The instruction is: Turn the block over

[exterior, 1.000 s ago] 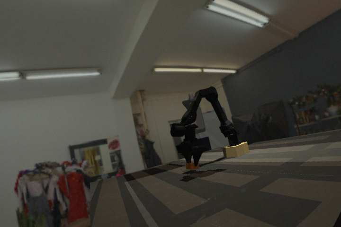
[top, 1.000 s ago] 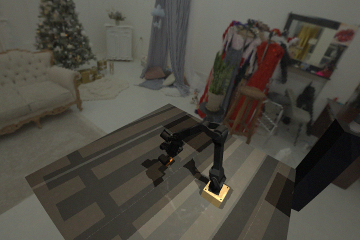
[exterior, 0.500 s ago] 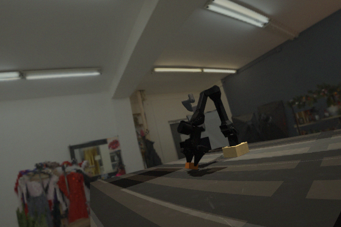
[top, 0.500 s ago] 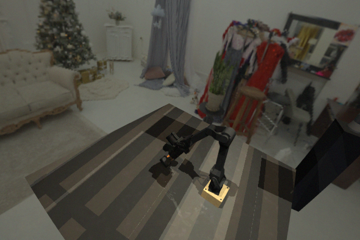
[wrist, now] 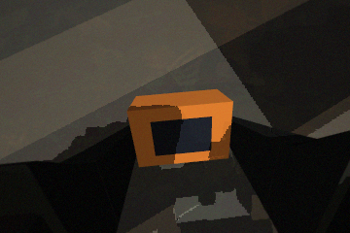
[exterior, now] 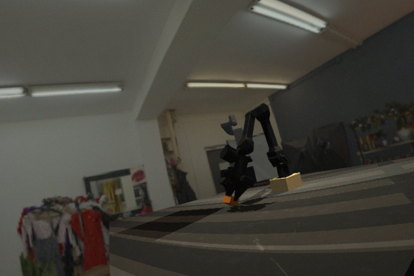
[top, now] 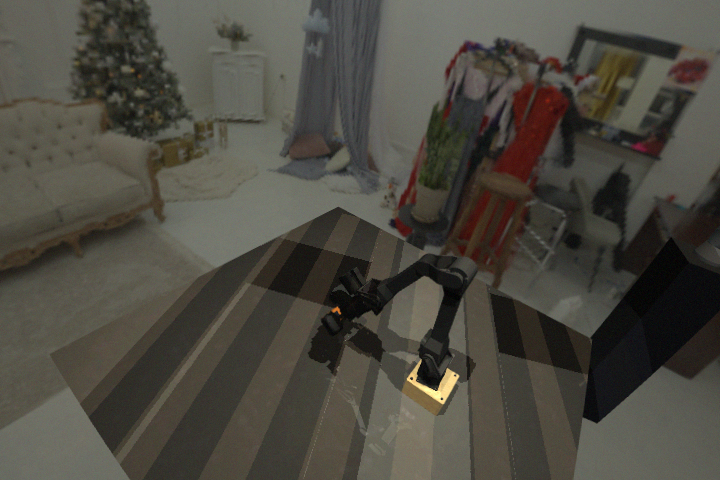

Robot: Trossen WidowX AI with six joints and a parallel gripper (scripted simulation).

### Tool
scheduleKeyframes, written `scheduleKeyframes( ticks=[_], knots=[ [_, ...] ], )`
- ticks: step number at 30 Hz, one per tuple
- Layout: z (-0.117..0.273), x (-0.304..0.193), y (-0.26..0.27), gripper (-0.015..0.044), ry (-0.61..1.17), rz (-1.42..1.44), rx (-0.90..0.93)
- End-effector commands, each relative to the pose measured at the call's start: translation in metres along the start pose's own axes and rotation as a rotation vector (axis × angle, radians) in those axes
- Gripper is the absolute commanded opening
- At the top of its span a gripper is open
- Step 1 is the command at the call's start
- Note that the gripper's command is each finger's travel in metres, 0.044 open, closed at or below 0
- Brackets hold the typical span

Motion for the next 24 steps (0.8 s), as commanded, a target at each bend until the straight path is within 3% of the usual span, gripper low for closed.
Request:
scheduleKeyframes(
  ticks=[1,24],
  knots=[
    [-0.010,-0.005,0.002,0.0000,-0.029,0.004,-0.004],
    [-0.040,-0.033,0.008,0.0000,-0.312,0.003,-0.074]
  ],
)
Point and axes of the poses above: the point midway between the two fingers, 35 mm back from their tips, its own z axis back along the fingers, its own y axis across the jaws, x = y × z, the point moved 6 cm from there along z, back along the fingers, and after that the axes turned 14 degrees about z, right-handed, at the moved point
